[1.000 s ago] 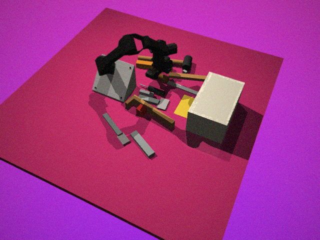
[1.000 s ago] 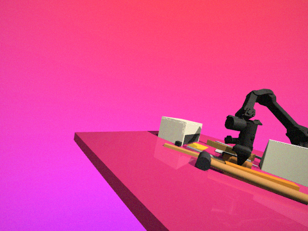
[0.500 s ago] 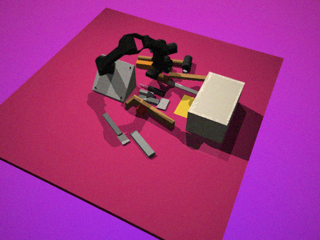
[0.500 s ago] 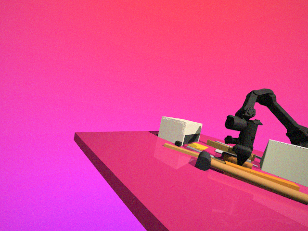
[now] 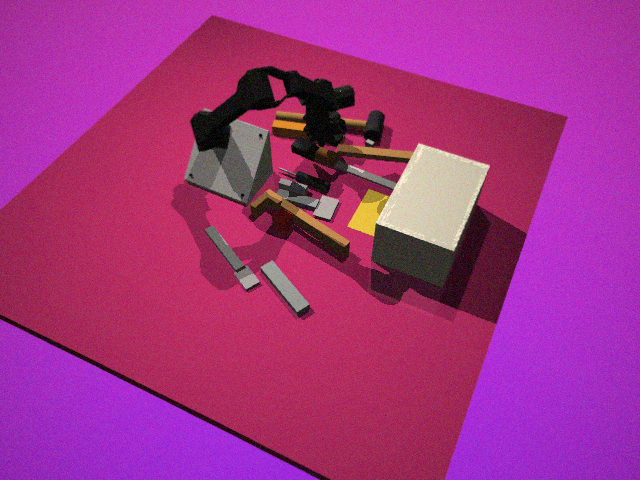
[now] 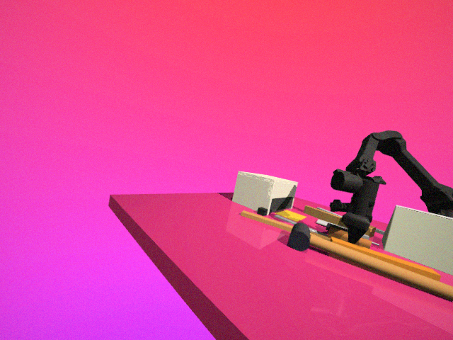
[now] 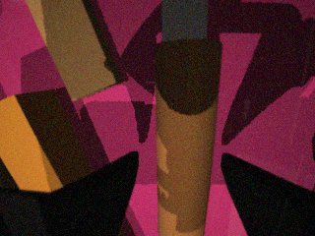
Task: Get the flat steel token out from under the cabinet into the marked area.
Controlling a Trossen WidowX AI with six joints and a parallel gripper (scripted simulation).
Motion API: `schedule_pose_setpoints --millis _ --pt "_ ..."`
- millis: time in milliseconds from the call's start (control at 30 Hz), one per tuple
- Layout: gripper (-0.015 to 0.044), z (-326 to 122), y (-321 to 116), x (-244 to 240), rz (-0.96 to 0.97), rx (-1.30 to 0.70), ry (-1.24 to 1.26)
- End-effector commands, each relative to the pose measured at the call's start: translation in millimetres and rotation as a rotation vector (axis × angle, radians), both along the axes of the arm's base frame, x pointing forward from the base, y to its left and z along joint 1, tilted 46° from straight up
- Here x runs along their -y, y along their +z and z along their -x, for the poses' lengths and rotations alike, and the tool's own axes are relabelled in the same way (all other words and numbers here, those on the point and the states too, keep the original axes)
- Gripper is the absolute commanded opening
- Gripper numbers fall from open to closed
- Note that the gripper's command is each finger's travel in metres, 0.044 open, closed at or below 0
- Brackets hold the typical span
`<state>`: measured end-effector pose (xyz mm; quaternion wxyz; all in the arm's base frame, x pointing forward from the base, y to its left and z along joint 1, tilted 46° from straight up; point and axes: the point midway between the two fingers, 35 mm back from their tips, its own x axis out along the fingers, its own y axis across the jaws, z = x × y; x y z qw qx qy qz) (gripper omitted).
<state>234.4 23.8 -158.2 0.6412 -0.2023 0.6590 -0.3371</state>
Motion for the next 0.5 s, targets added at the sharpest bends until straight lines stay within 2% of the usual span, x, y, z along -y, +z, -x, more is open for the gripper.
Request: schedule_pose_setpoints --millis 0,133,267,467 --pt "0.0270 2.9 -1.5 2.1 0.002 -0.005 0.003" --pt "0.0270 4.8 -2.4 3.2 0.002 -0.006 0.004" --pt "0.0165 0.9 -1.4 0.7 -0.003 0.005 -0.001" --pt "0.0125 0.9 -1.4 0.7 -0.003 0.005 -0.001"
